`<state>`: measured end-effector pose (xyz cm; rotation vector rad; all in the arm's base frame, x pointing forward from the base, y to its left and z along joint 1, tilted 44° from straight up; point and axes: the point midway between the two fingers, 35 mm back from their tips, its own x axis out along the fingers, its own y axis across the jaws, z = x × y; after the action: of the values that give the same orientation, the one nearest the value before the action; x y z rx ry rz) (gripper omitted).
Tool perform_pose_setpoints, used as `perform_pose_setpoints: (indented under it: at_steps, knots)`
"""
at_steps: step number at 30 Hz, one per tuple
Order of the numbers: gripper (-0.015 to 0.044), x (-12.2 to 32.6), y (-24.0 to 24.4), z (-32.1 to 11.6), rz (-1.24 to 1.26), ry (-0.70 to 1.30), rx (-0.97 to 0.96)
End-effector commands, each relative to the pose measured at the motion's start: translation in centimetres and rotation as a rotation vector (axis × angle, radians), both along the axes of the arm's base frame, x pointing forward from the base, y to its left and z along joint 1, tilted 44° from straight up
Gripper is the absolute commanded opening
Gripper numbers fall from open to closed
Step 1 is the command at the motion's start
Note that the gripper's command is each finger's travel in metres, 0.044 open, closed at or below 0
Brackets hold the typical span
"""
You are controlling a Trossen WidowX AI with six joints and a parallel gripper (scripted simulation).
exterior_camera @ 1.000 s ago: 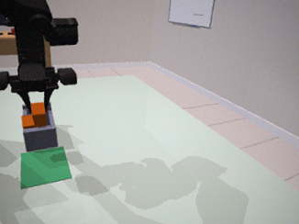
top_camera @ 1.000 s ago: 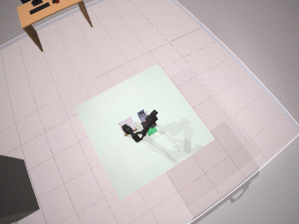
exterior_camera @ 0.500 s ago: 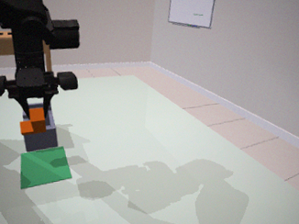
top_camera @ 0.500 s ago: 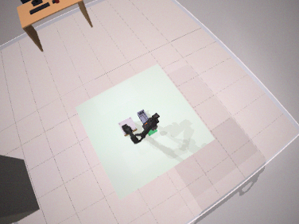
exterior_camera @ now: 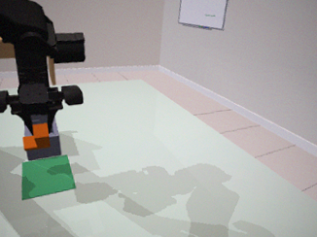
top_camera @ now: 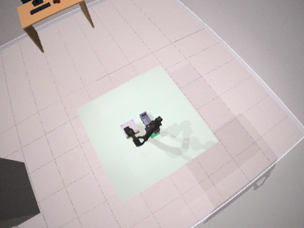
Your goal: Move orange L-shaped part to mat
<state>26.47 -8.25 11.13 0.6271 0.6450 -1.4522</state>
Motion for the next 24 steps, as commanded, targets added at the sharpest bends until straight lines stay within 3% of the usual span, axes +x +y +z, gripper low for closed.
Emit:
perform_pose_setpoints:
  at_steps: [1, 24]
  knots:
    - [0.0, -0.1, -0.6, -0.6, 0.001, 0.006, -0.005]
    - [0.0, -0.1, -3.1, -3.2, 0.001, 0.005, -0.006]
